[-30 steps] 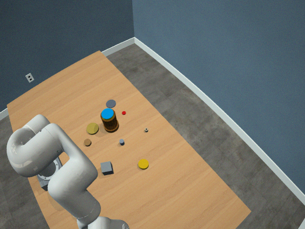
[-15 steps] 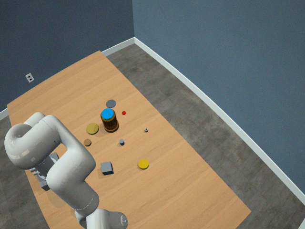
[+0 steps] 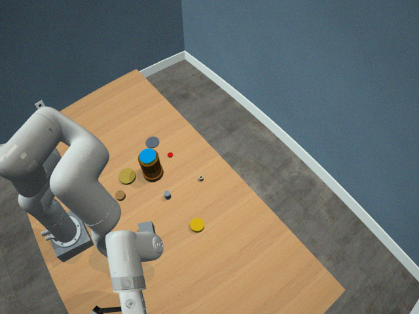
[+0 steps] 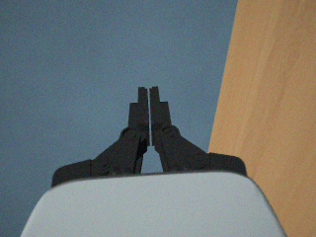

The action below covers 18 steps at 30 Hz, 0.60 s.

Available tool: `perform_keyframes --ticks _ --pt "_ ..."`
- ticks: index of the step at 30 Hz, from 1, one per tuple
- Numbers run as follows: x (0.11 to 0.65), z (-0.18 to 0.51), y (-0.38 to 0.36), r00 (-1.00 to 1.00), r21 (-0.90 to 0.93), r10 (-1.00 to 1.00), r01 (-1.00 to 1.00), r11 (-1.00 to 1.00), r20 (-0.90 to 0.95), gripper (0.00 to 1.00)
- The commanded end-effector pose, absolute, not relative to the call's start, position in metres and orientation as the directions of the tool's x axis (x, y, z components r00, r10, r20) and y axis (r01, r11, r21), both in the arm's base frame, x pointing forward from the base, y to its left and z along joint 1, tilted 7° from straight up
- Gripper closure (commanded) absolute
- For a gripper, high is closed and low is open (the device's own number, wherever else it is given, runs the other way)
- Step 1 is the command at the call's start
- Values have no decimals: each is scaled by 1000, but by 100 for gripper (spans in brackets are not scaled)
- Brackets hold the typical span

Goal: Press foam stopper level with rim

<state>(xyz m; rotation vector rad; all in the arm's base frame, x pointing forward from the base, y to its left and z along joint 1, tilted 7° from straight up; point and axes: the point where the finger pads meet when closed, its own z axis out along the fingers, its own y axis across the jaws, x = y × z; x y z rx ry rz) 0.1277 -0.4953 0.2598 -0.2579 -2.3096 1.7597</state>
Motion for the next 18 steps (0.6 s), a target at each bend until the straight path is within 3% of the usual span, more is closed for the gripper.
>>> perform_keyframes --ticks 1,18 --pt "144 258 -456 -964 -937 254 18 349 76 100" --pt "195 239 -342 -984 -822 159 27 569 78 100"
